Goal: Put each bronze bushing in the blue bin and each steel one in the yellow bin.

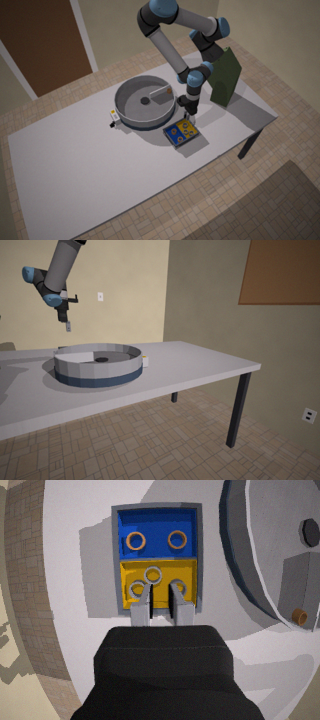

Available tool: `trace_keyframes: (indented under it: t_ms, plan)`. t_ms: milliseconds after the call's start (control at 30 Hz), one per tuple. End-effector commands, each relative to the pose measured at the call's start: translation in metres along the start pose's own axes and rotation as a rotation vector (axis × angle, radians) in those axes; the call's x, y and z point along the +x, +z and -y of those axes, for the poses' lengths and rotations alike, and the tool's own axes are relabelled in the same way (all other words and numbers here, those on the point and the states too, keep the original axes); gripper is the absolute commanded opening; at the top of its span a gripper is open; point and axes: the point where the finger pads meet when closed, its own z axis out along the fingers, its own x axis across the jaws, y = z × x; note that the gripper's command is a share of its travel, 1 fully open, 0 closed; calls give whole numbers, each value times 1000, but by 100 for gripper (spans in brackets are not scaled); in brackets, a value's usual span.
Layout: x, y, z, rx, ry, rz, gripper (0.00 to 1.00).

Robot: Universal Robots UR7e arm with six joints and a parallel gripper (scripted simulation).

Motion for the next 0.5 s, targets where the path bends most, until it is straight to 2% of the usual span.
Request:
trace_keyframes:
  t_ms: [0, 300, 333, 467]
  plan:
    - [0, 0, 0, 1, 0, 1, 42]
    - [0, 0, 0, 1, 0, 1, 42]
    - [10, 1, -2, 1, 9, 1, 40]
    - [50, 5, -12, 1, 44, 0, 40]
